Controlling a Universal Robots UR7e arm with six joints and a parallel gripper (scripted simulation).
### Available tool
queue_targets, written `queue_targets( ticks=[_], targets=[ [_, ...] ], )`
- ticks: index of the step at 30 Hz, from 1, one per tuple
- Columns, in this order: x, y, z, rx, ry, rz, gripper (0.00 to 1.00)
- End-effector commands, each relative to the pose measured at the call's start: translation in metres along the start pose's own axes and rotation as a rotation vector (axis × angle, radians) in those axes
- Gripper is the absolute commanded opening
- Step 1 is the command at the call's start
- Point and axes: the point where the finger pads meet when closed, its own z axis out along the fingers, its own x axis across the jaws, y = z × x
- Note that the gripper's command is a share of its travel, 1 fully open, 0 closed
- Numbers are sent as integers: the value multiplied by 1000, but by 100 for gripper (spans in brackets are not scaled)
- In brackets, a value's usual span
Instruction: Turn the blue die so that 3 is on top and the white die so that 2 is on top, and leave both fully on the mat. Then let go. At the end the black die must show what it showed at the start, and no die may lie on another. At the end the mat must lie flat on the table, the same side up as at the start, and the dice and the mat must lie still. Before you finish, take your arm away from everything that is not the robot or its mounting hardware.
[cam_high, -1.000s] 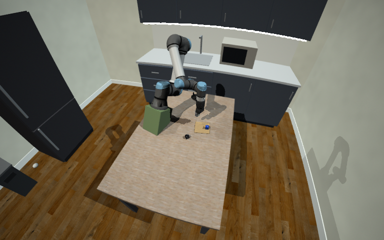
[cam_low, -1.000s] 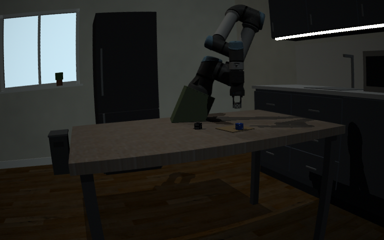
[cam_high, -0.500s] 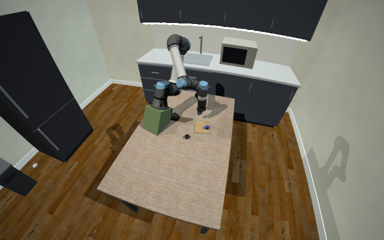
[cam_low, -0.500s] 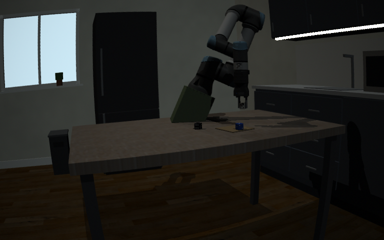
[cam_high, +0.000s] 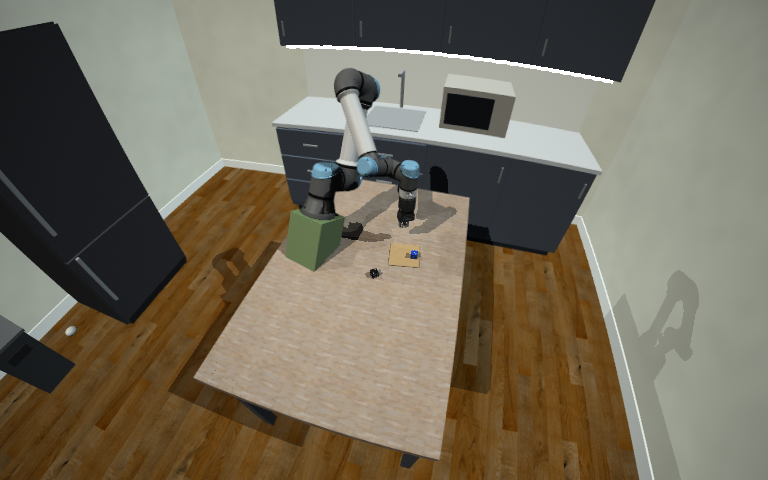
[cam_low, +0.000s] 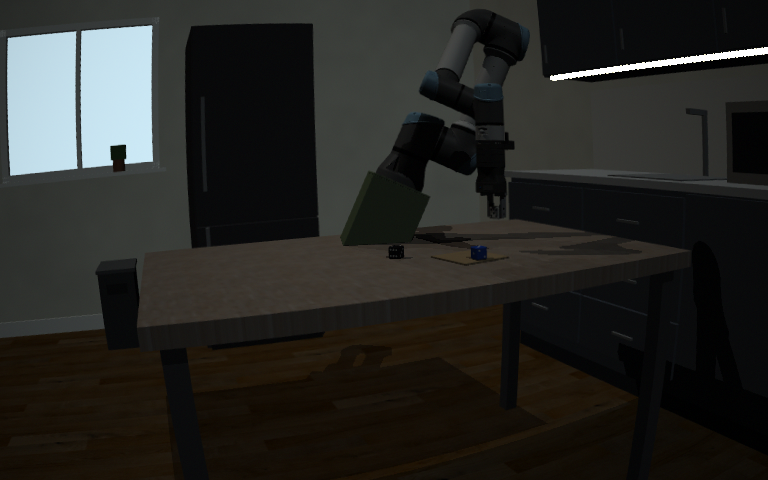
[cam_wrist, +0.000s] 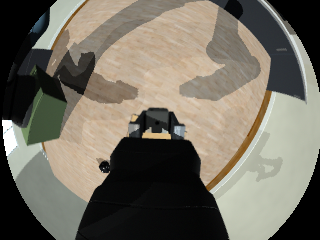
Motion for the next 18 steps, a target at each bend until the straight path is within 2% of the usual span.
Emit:
queue_targets(
  ticks=[1, 18],
  targets=[
    [13, -7, 1, 1, 3, 161, 57],
    [36, -21, 3, 7, 4, 471, 57]
  ],
)
